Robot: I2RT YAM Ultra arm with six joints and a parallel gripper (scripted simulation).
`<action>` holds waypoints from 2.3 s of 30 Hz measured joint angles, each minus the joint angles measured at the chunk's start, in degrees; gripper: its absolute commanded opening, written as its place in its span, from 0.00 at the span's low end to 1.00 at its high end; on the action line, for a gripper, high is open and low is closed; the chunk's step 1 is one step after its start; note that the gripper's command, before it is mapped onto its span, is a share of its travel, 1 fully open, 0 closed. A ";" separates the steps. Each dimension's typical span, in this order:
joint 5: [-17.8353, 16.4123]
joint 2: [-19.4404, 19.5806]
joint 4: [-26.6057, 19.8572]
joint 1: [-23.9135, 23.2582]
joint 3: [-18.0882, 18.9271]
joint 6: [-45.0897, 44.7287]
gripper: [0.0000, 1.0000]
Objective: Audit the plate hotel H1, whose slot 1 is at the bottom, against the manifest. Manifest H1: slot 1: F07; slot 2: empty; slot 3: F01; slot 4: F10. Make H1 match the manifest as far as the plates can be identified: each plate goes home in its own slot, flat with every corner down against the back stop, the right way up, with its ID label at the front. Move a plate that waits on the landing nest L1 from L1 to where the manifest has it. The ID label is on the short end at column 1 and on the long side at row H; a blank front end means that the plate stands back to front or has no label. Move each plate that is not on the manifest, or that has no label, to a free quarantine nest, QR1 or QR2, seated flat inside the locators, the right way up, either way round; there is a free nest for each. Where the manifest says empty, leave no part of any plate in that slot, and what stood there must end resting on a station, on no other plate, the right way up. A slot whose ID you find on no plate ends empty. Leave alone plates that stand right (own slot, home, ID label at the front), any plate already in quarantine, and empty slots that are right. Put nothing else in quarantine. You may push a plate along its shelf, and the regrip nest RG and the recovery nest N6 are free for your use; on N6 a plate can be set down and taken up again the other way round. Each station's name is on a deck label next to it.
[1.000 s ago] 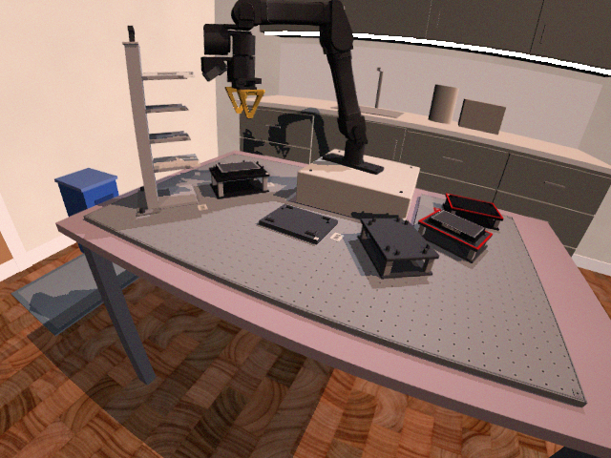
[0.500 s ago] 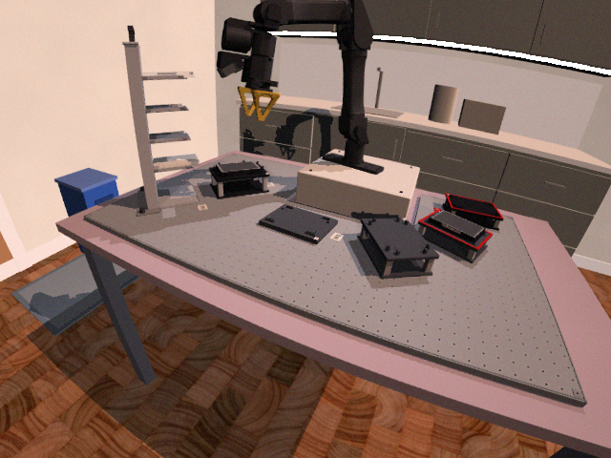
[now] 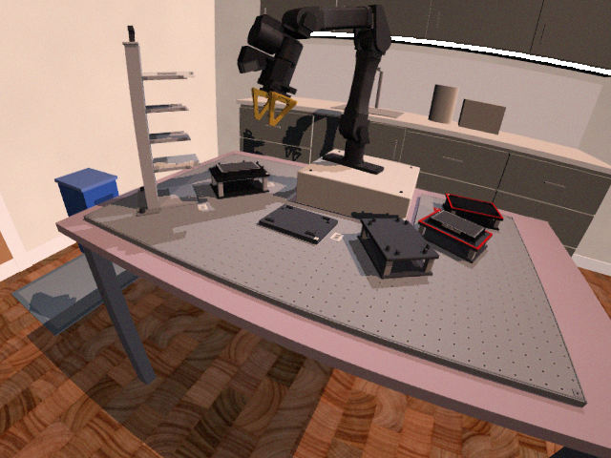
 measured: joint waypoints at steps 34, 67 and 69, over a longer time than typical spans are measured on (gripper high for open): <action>9.75 -21.68 37.09 8.44 -31.41 5.42 1.00; 26.56 -26.58 50.36 28.57 -39.89 13.31 1.00; 27.93 -26.58 49.86 29.49 -39.71 14.32 1.00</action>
